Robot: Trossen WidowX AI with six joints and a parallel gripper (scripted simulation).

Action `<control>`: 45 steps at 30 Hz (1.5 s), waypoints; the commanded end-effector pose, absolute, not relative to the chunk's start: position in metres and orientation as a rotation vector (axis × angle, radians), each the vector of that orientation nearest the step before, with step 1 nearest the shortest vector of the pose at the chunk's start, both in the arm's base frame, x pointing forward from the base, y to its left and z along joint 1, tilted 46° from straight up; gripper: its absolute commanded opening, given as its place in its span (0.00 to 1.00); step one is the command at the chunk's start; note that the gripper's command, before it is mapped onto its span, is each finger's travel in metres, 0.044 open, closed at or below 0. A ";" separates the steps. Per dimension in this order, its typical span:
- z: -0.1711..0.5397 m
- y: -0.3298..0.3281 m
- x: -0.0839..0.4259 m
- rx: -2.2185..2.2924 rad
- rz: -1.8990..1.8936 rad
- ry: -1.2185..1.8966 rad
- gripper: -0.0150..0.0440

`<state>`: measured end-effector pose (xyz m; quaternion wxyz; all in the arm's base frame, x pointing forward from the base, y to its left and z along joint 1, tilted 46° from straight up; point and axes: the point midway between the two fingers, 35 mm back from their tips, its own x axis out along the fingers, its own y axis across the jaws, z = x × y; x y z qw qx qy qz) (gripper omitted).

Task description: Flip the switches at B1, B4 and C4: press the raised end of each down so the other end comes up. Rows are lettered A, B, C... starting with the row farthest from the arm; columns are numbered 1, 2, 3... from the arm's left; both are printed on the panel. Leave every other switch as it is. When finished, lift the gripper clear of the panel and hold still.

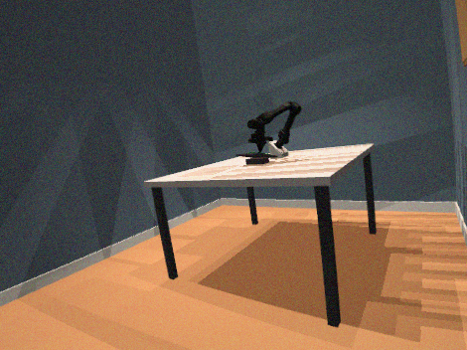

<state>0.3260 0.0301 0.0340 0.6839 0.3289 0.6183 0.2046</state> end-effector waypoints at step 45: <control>0.032 0.031 0.327 0.737 0.458 1.384 0.25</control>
